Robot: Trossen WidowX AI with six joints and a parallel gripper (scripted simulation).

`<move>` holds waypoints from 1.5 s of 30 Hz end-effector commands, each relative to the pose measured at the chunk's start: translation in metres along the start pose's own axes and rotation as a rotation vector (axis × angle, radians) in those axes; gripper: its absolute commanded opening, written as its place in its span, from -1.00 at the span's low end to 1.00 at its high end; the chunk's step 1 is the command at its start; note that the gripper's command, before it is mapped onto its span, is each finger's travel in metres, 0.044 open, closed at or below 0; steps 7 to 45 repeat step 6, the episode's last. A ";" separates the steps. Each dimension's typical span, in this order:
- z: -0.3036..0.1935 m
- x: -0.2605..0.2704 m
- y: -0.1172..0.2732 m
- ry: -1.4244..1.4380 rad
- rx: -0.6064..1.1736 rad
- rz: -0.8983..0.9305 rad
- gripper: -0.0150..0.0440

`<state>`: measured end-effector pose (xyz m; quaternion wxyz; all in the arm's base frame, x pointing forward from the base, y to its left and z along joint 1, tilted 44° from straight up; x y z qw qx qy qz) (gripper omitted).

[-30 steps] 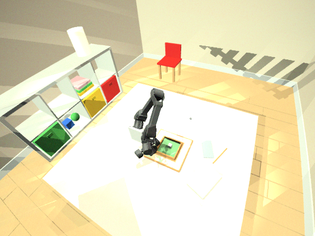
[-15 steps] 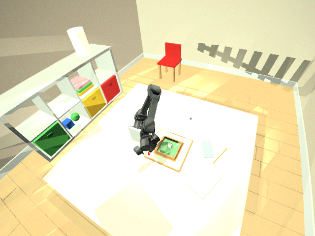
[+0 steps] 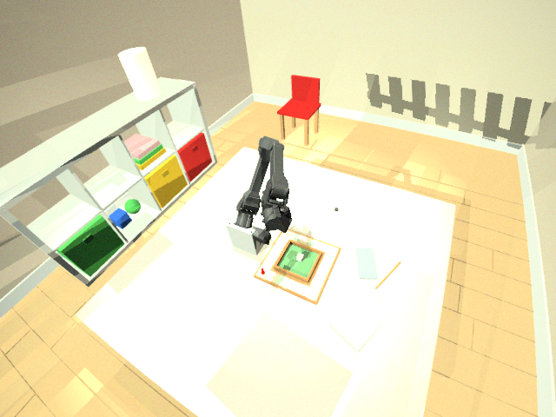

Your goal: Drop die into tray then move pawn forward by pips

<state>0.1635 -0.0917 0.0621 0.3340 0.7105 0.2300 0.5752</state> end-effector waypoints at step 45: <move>0.000 -0.003 -0.002 -0.014 0.007 0.005 1.00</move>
Point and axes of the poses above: the point midway between the two fingers, 35 mm back from their tips, its own y axis back along the fingers, its own x axis across the jaws, z = x × y, the point moved 3 cm from there along y, back along the fingers, and after that the axes turned 8 degrees about -y, right-handed, at the moved point
